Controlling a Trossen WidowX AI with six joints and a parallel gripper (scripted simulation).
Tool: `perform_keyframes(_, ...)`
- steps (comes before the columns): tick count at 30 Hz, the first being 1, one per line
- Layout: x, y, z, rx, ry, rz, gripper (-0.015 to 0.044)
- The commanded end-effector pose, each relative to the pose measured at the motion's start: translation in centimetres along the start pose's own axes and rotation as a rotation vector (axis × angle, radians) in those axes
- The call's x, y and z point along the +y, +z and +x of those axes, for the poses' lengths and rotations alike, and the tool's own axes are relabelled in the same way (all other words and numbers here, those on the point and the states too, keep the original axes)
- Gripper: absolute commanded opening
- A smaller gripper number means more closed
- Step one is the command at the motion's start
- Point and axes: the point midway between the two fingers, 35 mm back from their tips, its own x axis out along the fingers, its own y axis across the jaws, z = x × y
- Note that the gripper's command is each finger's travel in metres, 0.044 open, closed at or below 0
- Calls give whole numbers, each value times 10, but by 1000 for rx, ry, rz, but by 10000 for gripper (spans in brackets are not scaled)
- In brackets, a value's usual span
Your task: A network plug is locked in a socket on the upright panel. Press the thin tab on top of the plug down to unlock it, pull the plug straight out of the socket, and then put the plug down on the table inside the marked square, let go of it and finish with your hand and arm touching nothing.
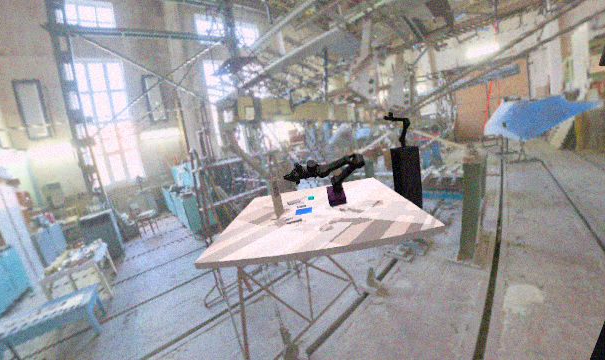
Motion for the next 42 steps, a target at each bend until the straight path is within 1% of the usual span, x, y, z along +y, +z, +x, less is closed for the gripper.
perform_keyframes(1, -12, -12, 1, 8, -6, 159, 156)
perform_keyframes(20, -56, -58, -9, 28, -44, 824, 156)
perform_keyframes(42, -92, -100, -45, 19, -106, 1597, 156)
